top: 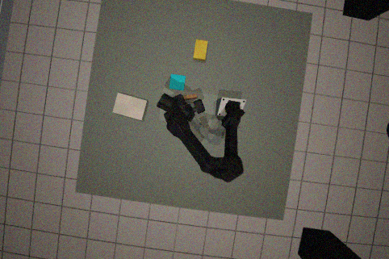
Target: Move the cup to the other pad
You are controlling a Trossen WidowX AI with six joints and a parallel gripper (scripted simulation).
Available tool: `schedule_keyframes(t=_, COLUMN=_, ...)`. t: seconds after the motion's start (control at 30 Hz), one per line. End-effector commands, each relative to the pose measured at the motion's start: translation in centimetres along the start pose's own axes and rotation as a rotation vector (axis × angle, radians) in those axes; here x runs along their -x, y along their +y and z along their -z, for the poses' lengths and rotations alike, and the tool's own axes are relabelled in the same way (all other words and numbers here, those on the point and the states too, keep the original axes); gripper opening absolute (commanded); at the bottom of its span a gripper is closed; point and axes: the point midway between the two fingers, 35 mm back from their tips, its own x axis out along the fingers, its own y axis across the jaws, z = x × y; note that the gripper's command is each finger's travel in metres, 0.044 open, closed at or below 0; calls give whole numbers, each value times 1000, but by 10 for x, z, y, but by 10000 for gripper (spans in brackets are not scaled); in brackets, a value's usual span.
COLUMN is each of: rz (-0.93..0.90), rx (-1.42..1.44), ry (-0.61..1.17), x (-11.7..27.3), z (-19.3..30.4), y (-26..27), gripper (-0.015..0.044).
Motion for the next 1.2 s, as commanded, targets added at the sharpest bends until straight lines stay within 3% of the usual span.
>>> schedule_keyframes(t=0.0, rz=0, rx=0, ry=0, x=0, z=0, y=0, gripper=0)
schedule_keyframes(t=0.53, rz=0, rx=0, ry=0, x=0, z=-2, y=0, gripper=0)
schedule_keyframes(t=1.17, rz=1, rx=6, ry=-7, x=1, z=-39, y=-10, gripper=0)
